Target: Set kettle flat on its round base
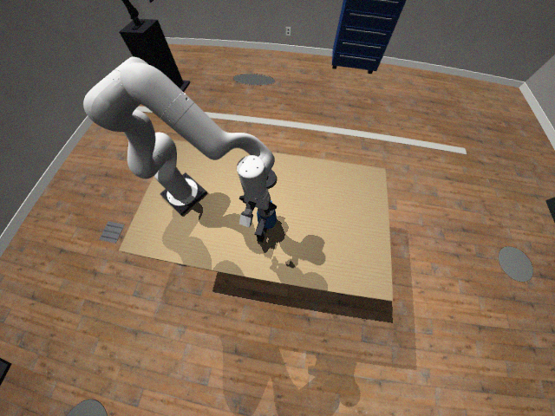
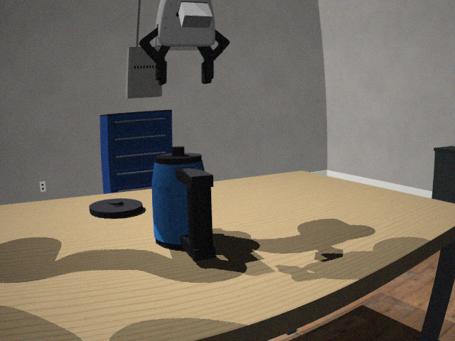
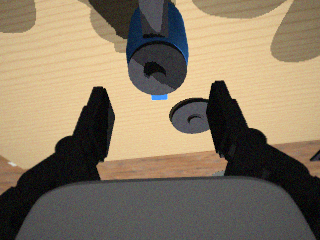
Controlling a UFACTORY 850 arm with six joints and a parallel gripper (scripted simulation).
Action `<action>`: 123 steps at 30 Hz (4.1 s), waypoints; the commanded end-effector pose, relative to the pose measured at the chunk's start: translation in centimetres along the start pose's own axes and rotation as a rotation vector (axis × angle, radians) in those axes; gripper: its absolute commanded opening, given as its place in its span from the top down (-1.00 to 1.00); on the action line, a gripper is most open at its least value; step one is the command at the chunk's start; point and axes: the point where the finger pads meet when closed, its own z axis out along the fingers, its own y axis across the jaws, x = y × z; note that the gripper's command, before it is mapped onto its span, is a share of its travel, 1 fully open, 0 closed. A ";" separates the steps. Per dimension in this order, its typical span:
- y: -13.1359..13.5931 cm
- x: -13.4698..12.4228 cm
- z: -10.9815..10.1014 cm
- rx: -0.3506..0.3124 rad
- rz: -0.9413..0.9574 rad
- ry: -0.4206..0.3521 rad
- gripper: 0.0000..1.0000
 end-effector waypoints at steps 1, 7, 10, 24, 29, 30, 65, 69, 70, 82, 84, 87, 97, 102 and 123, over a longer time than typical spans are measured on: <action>-0.4 0.1 0.8 0.000 0.000 0.000 -0.63; -0.4 0.1 1.0 0.000 0.000 0.000 -0.63; -0.4 0.1 1.0 0.000 0.000 0.000 -0.63; -0.4 0.1 1.0 0.000 0.000 0.000 -0.63; -0.4 0.1 1.0 0.000 0.000 0.000 -0.63; -0.4 0.1 1.0 0.000 0.000 0.000 -0.63; -0.4 0.1 5.3 0.000 0.000 0.000 -0.63; -0.4 0.1 7.2 0.000 0.000 0.000 -0.63; -0.4 0.1 7.2 0.000 0.000 0.000 -0.63; -0.4 0.1 12.0 0.000 0.000 0.000 -0.63; -0.4 0.1 12.6 0.000 0.000 0.000 -0.63; -0.4 0.1 13.0 0.000 0.000 0.000 -0.63; -0.4 0.1 13.7 0.000 0.000 0.000 -0.63; -0.4 0.1 13.7 0.000 0.000 0.000 -0.63; -0.4 0.1 13.7 0.000 0.000 0.000 -0.63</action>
